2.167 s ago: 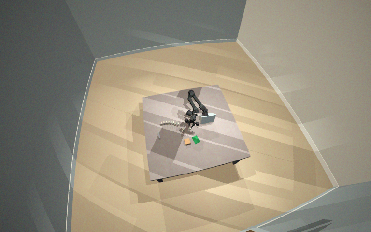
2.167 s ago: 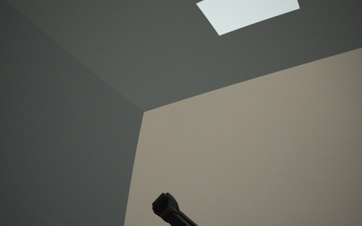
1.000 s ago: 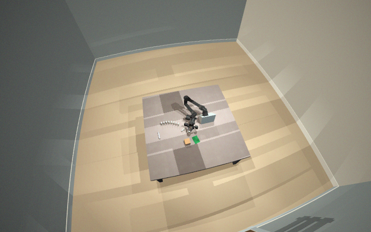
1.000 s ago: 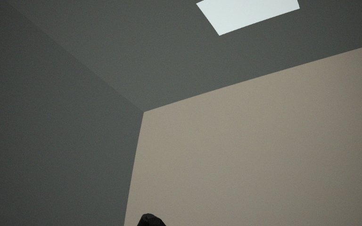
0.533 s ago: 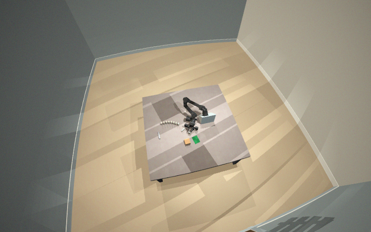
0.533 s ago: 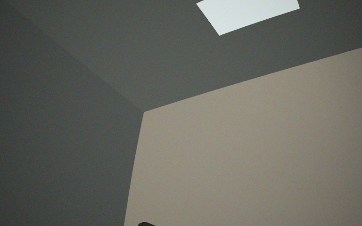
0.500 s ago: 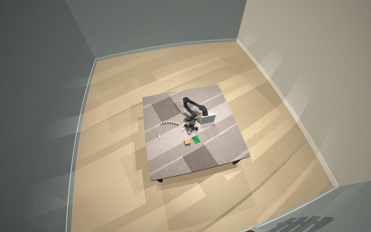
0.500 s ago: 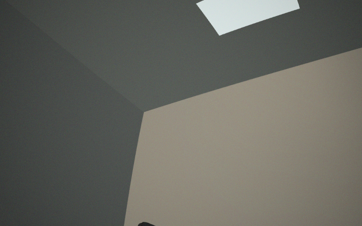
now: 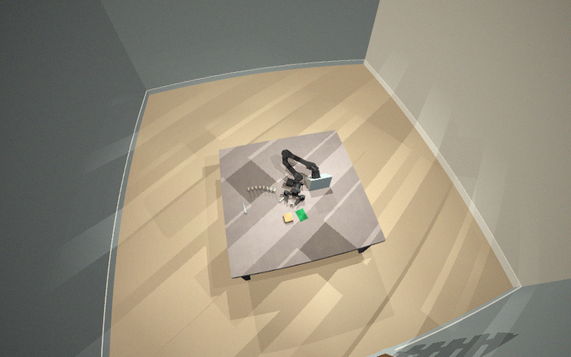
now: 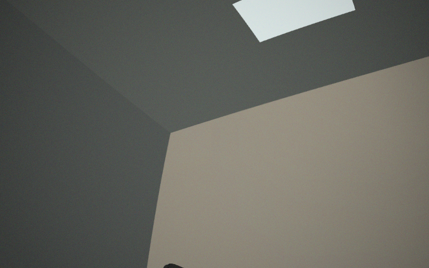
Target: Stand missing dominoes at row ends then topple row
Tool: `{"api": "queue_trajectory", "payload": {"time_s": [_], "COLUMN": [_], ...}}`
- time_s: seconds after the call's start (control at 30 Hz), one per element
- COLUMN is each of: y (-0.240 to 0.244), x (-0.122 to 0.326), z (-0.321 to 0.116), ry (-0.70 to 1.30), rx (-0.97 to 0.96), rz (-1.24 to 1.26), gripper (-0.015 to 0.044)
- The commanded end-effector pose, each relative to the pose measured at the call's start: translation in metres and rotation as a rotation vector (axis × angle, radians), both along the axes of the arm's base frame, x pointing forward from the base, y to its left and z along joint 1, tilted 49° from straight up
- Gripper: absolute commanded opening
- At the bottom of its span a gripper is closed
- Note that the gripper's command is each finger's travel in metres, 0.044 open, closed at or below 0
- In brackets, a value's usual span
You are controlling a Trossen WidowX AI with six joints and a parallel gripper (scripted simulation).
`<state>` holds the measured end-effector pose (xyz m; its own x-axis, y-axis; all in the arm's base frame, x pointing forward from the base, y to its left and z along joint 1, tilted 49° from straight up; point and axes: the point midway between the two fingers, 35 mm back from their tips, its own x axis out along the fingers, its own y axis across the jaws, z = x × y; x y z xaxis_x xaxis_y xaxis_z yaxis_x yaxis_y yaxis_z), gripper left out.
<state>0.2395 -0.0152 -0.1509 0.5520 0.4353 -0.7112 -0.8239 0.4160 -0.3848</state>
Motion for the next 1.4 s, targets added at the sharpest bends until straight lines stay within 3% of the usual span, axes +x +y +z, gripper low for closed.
{"api": "queue_trajectory", "payload": {"time_s": [0.0,0.37,0.63,0.83,1.0,1.1,1.37], "y": [0.001,0.038,0.057,0.076,0.077,0.078,0.083], "x": [0.0,0.006,0.036,0.039,0.03,0.023,0.025], "z": [0.0,0.029,-0.017,-0.02,-0.027,-0.022,0.041], "ry": [-0.003,0.02,0.405,0.502,0.62,0.69,0.597], "rx": [0.002,-0.001,-0.121,-0.239,-0.406,-0.617,-1.186], "rz": [0.006,-0.011,-0.239,-0.291,-0.371,-0.445,-0.568], "gripper": [0.044,0.044,0.044,0.044,0.044,0.044,0.044]}}
